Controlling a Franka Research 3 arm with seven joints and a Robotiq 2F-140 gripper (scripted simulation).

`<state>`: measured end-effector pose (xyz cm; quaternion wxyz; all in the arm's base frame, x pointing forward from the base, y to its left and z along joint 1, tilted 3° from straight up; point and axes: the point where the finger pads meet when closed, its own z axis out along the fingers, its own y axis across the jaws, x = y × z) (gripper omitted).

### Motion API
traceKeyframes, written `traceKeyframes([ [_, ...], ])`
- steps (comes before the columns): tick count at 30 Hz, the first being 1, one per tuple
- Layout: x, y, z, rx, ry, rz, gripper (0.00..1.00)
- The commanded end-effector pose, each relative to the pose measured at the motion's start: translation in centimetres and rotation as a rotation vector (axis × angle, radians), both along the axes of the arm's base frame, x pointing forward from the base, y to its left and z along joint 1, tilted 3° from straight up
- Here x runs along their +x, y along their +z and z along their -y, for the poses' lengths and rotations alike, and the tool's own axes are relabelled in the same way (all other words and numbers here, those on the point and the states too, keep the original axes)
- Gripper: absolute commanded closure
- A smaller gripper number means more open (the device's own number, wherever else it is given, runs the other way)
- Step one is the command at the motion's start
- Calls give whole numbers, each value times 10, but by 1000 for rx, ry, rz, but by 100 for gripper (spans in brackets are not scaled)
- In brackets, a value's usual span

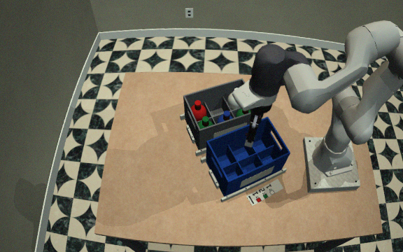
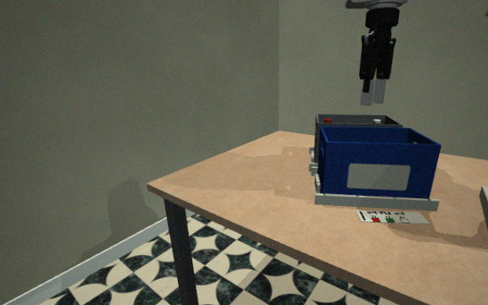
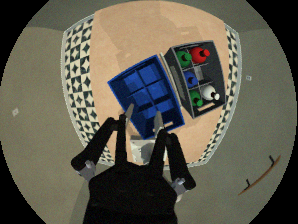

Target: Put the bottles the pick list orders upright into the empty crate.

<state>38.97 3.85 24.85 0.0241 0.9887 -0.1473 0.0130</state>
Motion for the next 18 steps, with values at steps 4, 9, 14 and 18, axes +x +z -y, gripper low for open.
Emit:
traceKeyframes([
  [4, 12, 9, 26, 0, -226, 7, 62],
  [9, 22, 16, 48, 2, -339, 16, 62],
  [14, 28, 20, 61, 3, -435, 23, 62],
  [18, 37, 26, 78, 5, -520, 29, 62],
])
